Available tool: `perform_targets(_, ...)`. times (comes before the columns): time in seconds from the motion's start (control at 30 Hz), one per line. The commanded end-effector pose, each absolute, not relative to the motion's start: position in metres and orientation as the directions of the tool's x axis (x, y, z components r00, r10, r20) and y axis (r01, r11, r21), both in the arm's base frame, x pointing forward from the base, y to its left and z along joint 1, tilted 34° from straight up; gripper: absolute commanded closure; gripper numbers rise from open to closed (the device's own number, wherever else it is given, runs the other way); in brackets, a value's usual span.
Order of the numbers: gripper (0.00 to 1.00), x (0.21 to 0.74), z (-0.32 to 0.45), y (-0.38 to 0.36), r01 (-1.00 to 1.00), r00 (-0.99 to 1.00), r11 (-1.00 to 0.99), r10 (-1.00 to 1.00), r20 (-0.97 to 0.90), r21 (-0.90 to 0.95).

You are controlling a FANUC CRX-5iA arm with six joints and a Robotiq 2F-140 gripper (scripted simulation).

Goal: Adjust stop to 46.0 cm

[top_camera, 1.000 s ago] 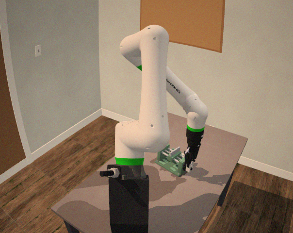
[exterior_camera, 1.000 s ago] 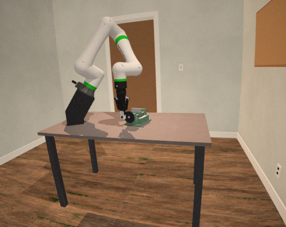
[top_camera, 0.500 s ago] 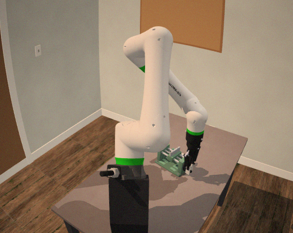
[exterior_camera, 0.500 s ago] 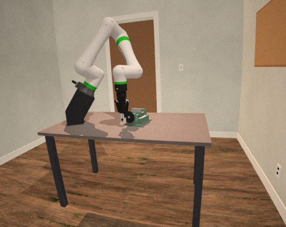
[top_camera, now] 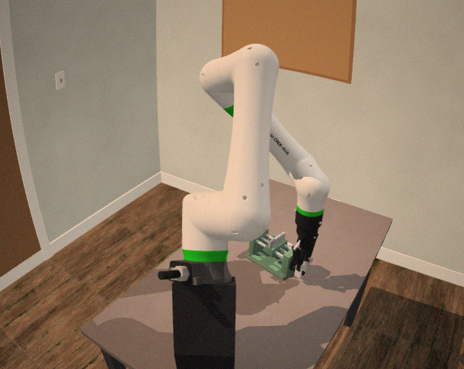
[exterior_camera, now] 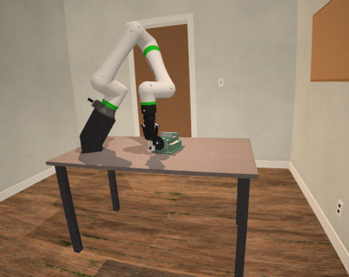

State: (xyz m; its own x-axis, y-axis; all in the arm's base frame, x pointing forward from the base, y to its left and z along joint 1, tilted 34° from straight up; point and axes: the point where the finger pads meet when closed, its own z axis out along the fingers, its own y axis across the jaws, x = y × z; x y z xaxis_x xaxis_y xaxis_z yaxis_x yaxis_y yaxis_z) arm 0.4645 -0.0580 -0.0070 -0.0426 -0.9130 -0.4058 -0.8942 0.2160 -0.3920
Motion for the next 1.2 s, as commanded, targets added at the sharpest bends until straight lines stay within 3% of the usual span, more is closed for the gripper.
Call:
perform_targets(0.0,0.96,0.467,-0.008,-0.058,-0.894,-0.043,0.216,-0.913,-0.406,-0.392)
perform_targets(1.17,0.96,0.494,-0.005,-0.060,-0.894,-0.043,0.216,-0.913,-0.406,-0.392)
